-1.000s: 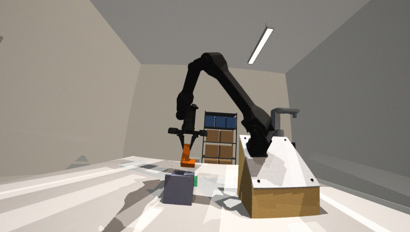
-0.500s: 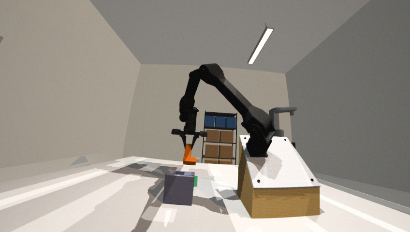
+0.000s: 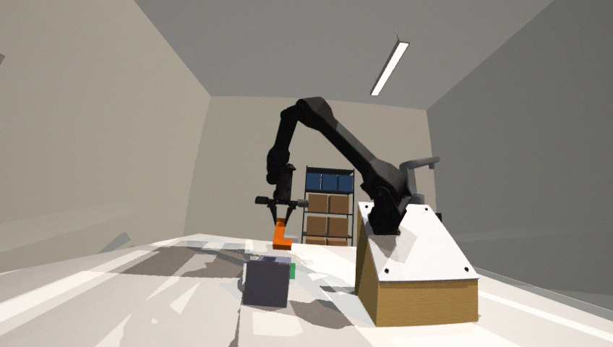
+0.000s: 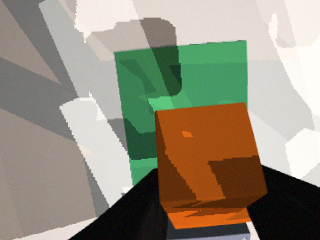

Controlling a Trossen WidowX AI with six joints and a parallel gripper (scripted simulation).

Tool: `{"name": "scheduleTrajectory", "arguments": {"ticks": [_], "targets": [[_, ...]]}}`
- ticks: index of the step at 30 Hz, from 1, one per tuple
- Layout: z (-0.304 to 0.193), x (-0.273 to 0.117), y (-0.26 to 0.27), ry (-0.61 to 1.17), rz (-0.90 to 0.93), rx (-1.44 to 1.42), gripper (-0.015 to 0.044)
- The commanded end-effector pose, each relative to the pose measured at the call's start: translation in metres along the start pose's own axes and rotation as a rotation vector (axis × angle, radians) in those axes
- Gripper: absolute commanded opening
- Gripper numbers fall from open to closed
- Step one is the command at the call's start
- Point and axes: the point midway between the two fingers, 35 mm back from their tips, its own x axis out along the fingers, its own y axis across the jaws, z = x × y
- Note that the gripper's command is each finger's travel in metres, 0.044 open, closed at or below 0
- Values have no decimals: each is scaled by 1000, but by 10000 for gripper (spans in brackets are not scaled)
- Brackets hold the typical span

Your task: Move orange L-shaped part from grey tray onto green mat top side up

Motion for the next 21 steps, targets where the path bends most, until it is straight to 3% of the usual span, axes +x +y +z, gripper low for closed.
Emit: {"name": "scheduleTrajectory", "arguments": {"ticks": [1, 21], "targets": [[-2, 9, -3, 13, -1, 11, 0], [-2, 42, -3, 14, 0, 11, 0]]}}
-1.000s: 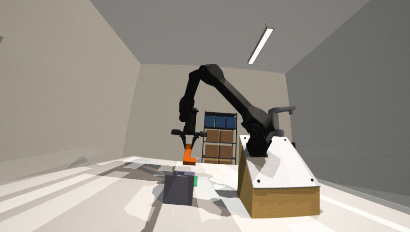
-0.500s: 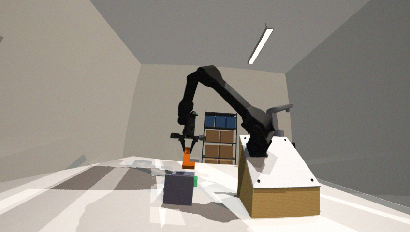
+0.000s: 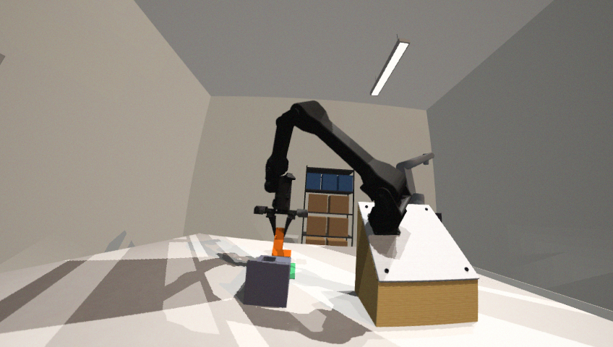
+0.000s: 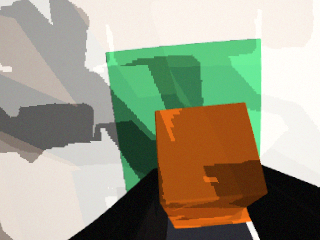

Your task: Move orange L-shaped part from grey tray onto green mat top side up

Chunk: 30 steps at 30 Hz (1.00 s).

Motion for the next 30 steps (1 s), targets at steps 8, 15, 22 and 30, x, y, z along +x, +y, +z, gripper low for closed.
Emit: {"name": "scheduleTrajectory", "arguments": {"ticks": [8, 15, 22, 30], "targets": [[-2, 21, -3, 13, -1, 11, 0], [-2, 32, -3, 14, -1, 11, 0], [-3, 33, -3, 14, -1, 11, 0], [-3, 34, -3, 14, -1, 11, 0]]}}
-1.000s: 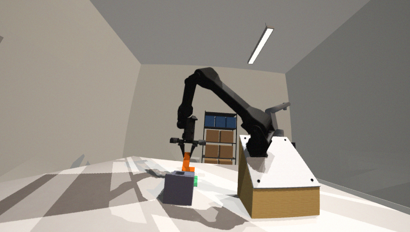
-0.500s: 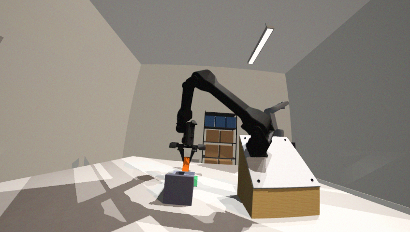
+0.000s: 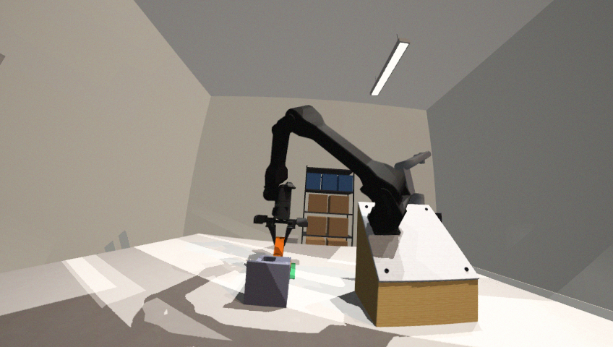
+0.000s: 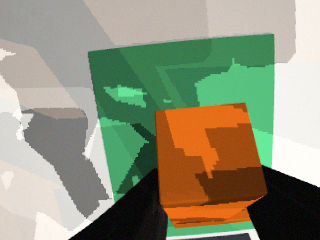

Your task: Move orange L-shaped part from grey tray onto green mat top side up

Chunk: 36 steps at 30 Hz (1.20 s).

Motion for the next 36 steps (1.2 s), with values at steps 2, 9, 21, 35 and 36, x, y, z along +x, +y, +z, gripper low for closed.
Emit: {"name": "scheduleTrajectory", "arguments": {"ticks": [2, 9, 21, 35, 36], "targets": [[-1, 1, -1, 6, 3, 6, 0], [0, 0, 0, 0, 0, 0, 26], [2, -32, 2, -1, 1, 3, 341], [2, -84, 0, 0, 18, 14, 400], [2, -84, 0, 0, 18, 14, 400]]}}
